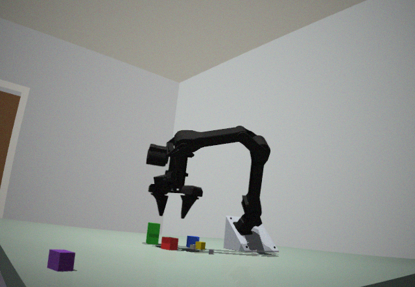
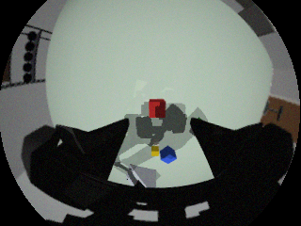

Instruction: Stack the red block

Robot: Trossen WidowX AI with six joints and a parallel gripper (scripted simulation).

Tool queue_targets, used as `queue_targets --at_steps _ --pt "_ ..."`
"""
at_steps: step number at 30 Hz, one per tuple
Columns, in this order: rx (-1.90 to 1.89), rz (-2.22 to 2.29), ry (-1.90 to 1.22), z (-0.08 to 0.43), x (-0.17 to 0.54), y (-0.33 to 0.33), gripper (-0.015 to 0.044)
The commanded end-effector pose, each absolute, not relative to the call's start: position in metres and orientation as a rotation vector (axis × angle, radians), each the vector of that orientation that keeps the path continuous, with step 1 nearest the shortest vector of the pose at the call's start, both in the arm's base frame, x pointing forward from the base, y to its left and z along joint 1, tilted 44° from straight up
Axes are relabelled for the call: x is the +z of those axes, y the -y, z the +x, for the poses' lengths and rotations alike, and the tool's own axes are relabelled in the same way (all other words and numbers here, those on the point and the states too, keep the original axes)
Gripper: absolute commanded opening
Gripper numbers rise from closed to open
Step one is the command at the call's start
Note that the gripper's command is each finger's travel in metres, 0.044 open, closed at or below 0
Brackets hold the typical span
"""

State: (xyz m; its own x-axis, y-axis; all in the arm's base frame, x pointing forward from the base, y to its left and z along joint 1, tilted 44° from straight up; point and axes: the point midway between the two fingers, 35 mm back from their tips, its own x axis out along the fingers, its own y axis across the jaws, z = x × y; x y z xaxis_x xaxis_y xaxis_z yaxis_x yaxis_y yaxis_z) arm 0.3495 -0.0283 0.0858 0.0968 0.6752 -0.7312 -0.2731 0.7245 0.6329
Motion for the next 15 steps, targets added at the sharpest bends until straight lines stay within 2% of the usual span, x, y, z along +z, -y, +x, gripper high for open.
queue_targets --at_steps 1,15 --pt "0.735 0.388 -1.306 0.349 0.072 0.014 0.0440" --pt "0.737 0.389 -1.305 0.351 0.046 -0.009 0.0440"
